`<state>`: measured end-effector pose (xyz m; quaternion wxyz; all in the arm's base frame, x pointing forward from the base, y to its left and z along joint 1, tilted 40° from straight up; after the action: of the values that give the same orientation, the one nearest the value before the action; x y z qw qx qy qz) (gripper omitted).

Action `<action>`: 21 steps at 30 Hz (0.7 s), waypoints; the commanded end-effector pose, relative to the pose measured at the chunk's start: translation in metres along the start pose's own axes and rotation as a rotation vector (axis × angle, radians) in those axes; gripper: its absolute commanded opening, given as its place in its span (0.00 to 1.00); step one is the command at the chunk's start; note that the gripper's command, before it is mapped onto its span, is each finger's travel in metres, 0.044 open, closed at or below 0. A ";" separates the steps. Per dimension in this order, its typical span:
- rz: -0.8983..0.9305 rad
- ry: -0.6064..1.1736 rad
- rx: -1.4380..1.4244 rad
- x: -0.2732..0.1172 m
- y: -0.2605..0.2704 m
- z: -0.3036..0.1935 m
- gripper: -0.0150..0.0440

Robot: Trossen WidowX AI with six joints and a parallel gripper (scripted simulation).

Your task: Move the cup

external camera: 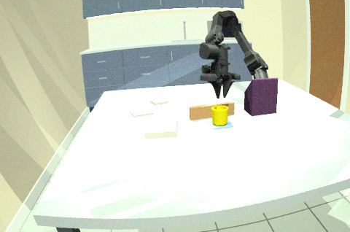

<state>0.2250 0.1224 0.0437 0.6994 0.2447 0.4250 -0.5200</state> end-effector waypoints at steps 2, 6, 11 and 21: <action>-0.104 -0.119 0.030 0.014 -0.009 -0.016 0.54; -0.104 -0.119 0.030 0.014 -0.008 -0.014 0.54; -0.104 -0.119 0.030 0.015 -0.008 -0.014 0.54; -0.103 -0.118 0.030 0.031 -0.008 -0.012 0.54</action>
<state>0.2169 0.1180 0.0195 0.6920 0.2095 0.3863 -0.5727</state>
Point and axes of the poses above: the point midway between the two fingers, 35 mm back from their tips, its own x axis out along the fingers, its own y axis across the jaws, z = x × y, the point moved 10 cm from there along -x, back along the fingers, and after that the axes turned 11 degrees about x, right-handed, at the moved point
